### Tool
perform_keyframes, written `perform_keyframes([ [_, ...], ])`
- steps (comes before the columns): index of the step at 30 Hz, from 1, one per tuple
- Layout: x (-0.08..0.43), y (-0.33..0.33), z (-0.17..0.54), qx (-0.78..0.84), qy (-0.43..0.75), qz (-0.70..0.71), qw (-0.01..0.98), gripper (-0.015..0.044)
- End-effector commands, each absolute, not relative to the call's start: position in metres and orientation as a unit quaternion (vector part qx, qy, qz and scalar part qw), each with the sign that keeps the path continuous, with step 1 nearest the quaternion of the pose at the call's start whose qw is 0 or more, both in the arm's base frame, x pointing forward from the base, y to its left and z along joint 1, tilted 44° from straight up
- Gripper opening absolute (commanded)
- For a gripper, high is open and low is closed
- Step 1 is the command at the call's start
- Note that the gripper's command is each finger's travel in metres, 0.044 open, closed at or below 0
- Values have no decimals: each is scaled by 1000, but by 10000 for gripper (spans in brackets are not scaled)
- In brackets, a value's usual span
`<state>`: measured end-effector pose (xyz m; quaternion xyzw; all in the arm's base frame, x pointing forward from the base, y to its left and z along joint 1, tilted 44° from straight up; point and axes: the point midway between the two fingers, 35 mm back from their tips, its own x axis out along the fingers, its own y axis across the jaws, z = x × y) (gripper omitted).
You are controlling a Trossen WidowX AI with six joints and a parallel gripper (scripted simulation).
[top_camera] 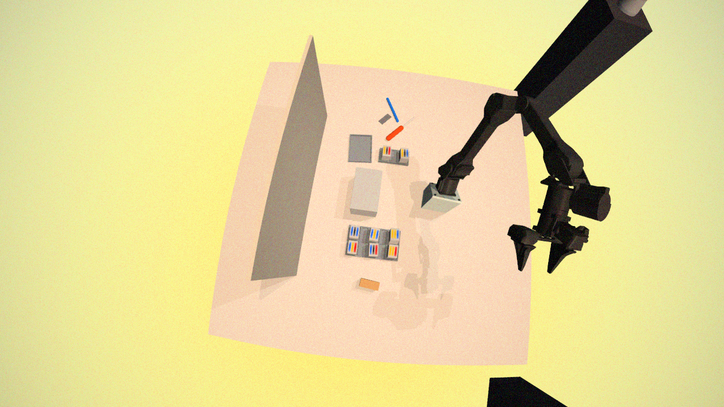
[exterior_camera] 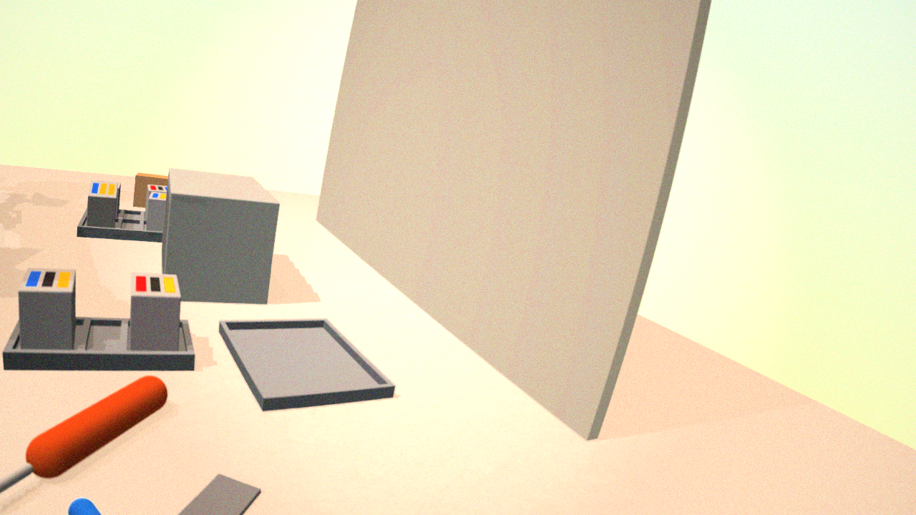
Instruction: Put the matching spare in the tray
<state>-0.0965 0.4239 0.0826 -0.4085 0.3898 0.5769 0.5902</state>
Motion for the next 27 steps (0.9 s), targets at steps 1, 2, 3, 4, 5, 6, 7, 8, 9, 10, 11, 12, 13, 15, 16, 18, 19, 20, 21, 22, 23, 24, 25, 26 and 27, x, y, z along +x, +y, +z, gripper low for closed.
perform_keyframes([
  [1,-27,430,78,-394,427,498,644,440],
  [2,-8,429,77,-389,437,476,656,440],
  [3,11,428,76,-384,447,454,668,440],
  [4,29,426,74,-379,456,432,679,440],
  [5,47,423,73,-374,466,409,690,440],
  [6,62,420,71,-376,468,399,693,440],
  [7,79,417,68,-377,471,387,697,440],
  [8,96,412,66,-376,478,368,703,440],
  [9,111,407,65,-373,488,346,710,440],
  [10,126,401,63,-370,496,323,716,440],
  [11,141,394,61,-366,505,301,721,440],
  [12,155,387,60,-363,514,279,726,440],
  [13,169,380,59,-359,522,256,730,440],
  [15,196,363,56,-351,539,211,736,440],
  [16,209,355,54,-343,545,195,740,440],
  [18,235,336,51,-329,559,155,745,440],
  [19,247,326,49,-324,566,134,746,440],
  [20,258,316,48,-319,573,113,746,440],
  [21,268,305,47,-314,580,92,746,440],
  [22,279,294,46,-309,586,71,745,440],
  [23,289,282,45,-303,593,51,744,440],
  [24,297,271,45,-299,599,31,743,440],
  [25,305,260,44,-295,604,11,740,440],
  [26,314,246,44,-291,611,-13,736,440],
  [27,324,230,43,-286,618,-41,731,440],
])
